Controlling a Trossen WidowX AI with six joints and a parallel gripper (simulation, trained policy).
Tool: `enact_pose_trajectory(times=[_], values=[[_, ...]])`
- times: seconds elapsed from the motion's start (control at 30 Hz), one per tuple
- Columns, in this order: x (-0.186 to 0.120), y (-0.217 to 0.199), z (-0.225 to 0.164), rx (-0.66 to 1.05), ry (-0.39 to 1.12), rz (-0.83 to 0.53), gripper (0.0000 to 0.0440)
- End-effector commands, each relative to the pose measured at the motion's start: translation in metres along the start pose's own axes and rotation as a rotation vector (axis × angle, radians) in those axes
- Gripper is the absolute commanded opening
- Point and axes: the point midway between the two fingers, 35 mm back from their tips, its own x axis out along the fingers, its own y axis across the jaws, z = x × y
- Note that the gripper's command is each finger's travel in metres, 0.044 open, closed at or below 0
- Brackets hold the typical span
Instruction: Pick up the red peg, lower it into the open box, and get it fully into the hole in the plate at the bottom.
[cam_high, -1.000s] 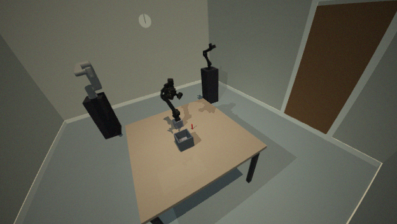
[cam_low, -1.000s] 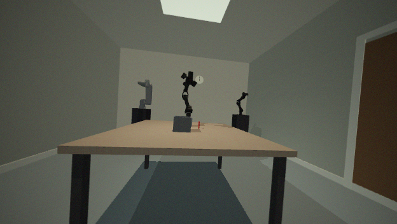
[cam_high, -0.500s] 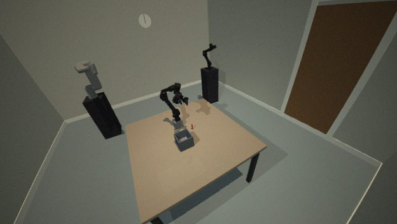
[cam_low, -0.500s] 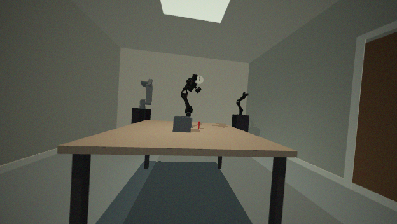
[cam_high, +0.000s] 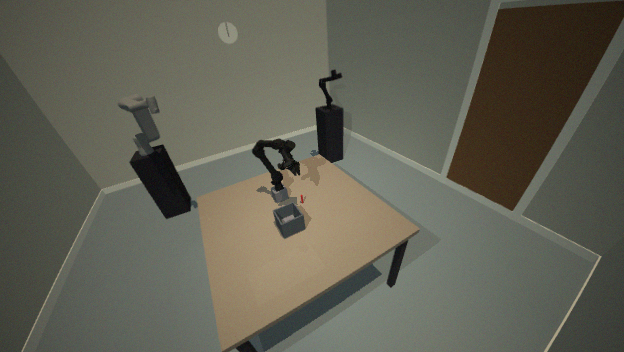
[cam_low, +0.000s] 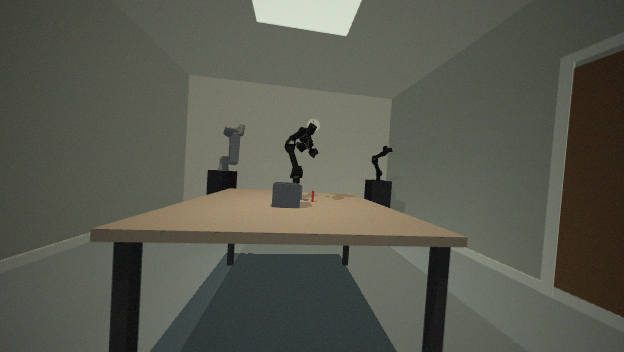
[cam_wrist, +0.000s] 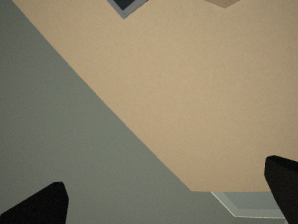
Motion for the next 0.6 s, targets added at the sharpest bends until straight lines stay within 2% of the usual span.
enact_pose_trajectory(times=[0.0,0.57], values=[[0.013,-0.015,0.005,-0.053,-0.033,-0.063,0.0440],[0.062,-0.092,0.036,-0.291,-0.154,-0.404,0.0440]])
